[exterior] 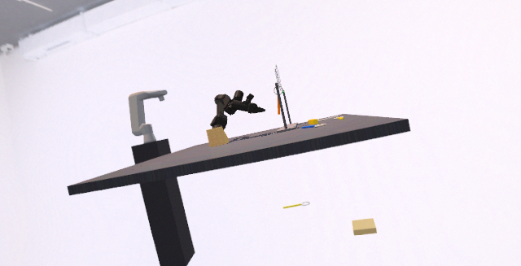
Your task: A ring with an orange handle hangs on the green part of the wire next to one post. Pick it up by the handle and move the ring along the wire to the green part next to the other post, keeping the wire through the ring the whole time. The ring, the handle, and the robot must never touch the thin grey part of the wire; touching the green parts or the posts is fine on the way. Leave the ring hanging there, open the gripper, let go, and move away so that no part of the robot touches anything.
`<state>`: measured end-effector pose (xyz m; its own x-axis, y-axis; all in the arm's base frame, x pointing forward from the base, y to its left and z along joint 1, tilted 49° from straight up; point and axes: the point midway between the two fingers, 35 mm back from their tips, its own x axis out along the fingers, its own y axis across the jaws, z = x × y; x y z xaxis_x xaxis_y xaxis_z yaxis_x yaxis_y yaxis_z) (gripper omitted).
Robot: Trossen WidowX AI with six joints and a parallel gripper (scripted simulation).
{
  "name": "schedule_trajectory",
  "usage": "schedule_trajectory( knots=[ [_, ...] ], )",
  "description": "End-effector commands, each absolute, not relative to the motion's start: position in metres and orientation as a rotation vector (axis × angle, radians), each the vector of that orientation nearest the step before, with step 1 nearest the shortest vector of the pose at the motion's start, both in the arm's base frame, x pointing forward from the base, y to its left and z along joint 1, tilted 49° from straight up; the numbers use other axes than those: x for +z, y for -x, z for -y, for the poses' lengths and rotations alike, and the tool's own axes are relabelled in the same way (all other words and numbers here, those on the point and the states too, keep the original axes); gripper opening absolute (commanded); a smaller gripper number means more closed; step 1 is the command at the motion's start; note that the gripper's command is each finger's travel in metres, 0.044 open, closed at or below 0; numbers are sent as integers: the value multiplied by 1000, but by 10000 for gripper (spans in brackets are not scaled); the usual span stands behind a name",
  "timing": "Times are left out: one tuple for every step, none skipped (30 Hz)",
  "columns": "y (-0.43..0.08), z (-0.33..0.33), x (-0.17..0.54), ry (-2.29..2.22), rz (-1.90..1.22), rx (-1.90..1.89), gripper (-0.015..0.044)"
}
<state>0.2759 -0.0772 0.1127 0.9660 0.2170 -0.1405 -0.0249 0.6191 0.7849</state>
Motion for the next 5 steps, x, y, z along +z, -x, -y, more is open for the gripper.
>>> schedule_trajectory(
  knots=[
    [-275,76,112,-893,-234,145,440],
    [-275,76,112,-893,-234,145,440],
    [-275,76,112,-893,-234,145,440],
    [-275,76,112,-893,-234,145,440],
    [-275,76,112,-893,-234,145,440]
  ],
)
